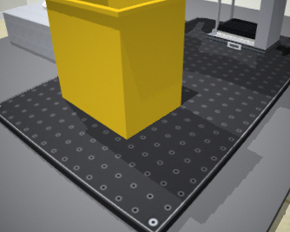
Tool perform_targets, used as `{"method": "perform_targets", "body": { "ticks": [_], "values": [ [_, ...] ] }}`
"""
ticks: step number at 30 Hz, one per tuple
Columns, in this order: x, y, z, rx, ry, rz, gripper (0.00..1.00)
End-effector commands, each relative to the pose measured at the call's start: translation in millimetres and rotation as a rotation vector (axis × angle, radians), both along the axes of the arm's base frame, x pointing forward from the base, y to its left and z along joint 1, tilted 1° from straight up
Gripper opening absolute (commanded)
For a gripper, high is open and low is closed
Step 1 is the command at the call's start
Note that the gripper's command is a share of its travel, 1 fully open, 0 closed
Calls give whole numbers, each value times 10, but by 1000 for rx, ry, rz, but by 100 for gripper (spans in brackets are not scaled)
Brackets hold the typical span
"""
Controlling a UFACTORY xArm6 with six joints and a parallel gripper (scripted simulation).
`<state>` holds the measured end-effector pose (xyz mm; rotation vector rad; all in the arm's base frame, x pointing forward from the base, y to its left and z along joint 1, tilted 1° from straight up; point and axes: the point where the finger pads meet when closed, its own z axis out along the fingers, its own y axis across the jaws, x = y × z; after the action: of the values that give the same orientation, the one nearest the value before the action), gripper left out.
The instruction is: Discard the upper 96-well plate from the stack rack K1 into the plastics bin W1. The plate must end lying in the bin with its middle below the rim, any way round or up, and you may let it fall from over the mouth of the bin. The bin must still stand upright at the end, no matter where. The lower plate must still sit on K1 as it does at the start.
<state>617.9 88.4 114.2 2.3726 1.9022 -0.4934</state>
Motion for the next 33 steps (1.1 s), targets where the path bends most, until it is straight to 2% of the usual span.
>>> {"method": "perform_targets", "body": {
  "ticks": [1, 17, 26, 33],
  "values": [
    [12, 3, 26, 1, -5, 0, 100],
    [12, 3, 26, 1, -5, 0, 100],
    [-154, 227, 296, -3, -121, -275, 100],
    [-280, 325, 404, 0, -185, -462, 100]
  ]
}}
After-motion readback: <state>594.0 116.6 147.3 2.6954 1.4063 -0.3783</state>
